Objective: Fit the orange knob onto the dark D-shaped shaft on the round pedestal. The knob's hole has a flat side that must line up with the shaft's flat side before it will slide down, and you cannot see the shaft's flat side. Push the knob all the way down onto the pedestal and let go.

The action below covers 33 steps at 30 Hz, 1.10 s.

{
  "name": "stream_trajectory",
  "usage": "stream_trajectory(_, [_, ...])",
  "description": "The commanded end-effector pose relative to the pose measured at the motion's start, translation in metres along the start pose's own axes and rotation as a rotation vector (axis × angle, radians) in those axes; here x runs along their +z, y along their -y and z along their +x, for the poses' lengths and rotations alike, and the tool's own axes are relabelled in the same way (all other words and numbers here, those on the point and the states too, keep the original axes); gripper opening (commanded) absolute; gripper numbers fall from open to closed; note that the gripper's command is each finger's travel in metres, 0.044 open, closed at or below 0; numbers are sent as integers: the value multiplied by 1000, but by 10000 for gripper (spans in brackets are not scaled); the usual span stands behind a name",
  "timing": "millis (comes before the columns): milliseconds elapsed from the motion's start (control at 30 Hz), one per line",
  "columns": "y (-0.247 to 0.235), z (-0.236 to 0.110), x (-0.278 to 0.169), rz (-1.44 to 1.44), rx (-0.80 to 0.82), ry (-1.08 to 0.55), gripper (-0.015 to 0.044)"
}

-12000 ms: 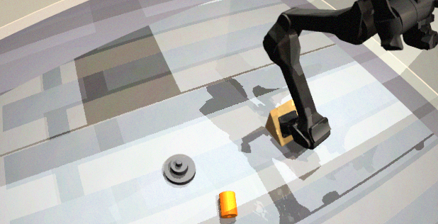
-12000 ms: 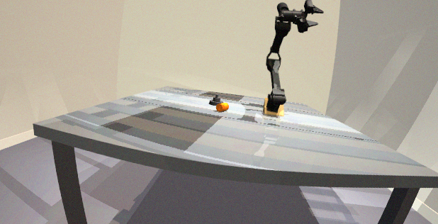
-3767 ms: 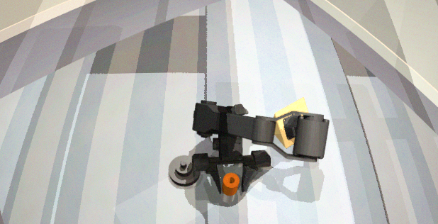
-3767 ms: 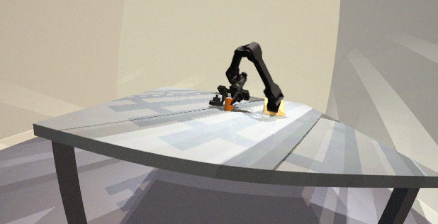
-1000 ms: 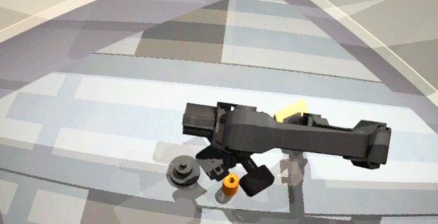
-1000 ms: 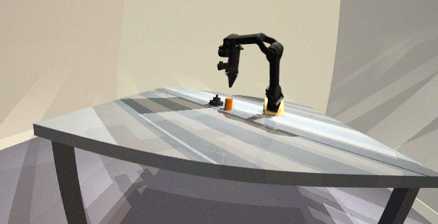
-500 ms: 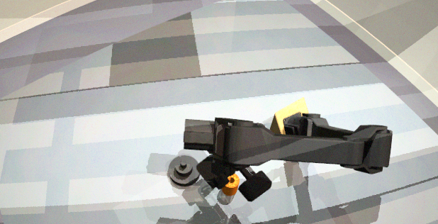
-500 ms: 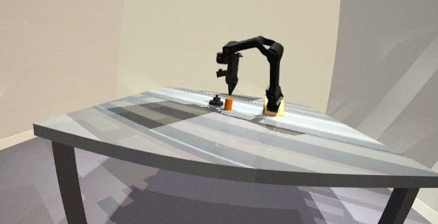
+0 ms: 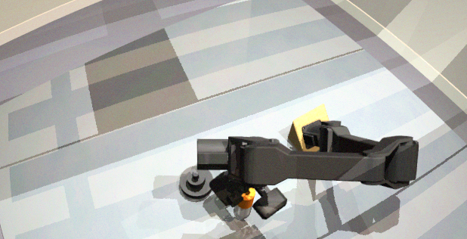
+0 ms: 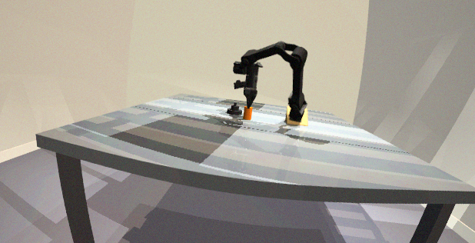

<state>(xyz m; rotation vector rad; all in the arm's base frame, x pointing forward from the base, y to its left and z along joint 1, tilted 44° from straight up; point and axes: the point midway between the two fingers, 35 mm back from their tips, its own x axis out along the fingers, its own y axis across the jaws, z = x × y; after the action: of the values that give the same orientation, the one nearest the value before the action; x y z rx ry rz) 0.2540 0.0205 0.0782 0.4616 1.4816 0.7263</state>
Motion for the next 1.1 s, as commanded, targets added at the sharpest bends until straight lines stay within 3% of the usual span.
stream_trajectory(0, [0,6,0,5,3,3,440])
stream_trajectory(1000, [-2,51,-1,4,7,3,440])
stream_trajectory(1067, [-2,51,-1,4,7,3,387])
